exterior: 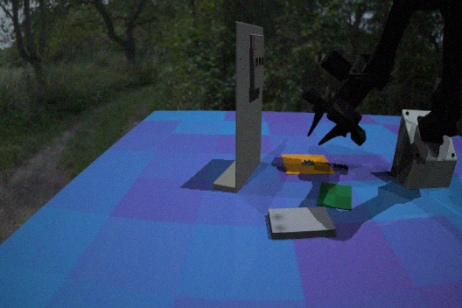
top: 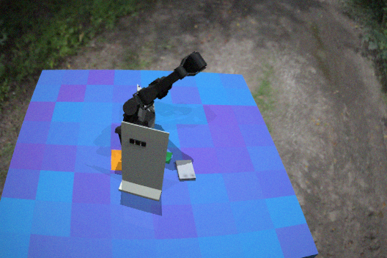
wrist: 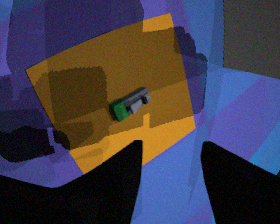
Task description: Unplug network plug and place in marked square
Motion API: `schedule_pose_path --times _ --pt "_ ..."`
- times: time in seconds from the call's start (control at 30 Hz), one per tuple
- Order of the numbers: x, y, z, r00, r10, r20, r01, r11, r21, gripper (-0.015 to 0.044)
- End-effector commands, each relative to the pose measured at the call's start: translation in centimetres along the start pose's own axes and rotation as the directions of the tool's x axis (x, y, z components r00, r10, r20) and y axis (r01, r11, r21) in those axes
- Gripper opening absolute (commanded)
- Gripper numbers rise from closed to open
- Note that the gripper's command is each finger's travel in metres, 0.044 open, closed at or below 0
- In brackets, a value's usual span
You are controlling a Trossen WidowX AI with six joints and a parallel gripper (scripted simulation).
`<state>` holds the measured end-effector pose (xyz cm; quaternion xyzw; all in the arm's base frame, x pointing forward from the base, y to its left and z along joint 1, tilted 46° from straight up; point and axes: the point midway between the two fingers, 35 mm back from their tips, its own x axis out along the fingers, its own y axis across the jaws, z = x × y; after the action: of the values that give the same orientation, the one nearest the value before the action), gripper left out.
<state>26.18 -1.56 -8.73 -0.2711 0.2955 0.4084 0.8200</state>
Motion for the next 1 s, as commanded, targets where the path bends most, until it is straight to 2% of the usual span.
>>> schedule_pose_path --times 0.0,0.97 --pt "-0.5 -0.7 0.1 1.0 -0.012 0.003 0.012 1.0 -0.014 0.0156" --pt "-3.6 -2.5 0.1 1.0 -0.013 0.003 0.013 1.0 -0.014 0.0156"
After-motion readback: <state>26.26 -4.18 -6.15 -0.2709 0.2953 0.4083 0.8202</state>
